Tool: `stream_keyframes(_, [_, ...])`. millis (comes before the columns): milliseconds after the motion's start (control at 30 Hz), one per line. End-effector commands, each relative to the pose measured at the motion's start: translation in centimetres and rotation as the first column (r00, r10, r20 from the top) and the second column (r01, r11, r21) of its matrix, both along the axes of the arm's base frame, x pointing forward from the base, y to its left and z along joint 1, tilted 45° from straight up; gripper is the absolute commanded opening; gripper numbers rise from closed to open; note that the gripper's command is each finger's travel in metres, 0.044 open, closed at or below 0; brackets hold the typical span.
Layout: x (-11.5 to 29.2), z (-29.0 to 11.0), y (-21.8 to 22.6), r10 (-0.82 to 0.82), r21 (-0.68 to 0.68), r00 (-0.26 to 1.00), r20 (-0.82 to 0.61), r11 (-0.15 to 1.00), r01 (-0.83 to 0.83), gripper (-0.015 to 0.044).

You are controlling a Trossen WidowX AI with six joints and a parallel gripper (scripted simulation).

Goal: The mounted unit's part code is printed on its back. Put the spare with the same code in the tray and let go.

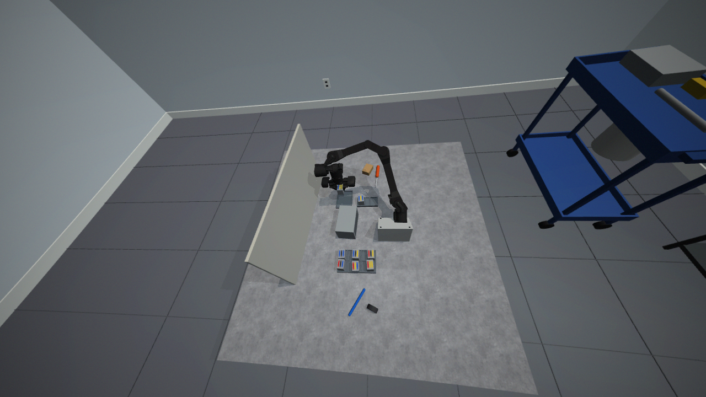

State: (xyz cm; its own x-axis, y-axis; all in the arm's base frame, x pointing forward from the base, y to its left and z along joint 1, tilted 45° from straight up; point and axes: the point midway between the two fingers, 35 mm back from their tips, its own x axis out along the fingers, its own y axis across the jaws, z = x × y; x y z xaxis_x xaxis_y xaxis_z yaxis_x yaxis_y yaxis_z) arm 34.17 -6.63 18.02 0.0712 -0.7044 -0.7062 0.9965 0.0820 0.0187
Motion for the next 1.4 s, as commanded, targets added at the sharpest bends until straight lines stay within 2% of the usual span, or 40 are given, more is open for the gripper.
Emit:
stream_keyframes(0, [0.0,-0.2,-0.1,0.005,-0.002,1.0,-0.003,1.0,-0.005,0.0])
stream_keyframes(1367, [0.5,-2.7,-2.6,0.006,-0.001,1.0,-0.002,1.0,-0.006,0.0])
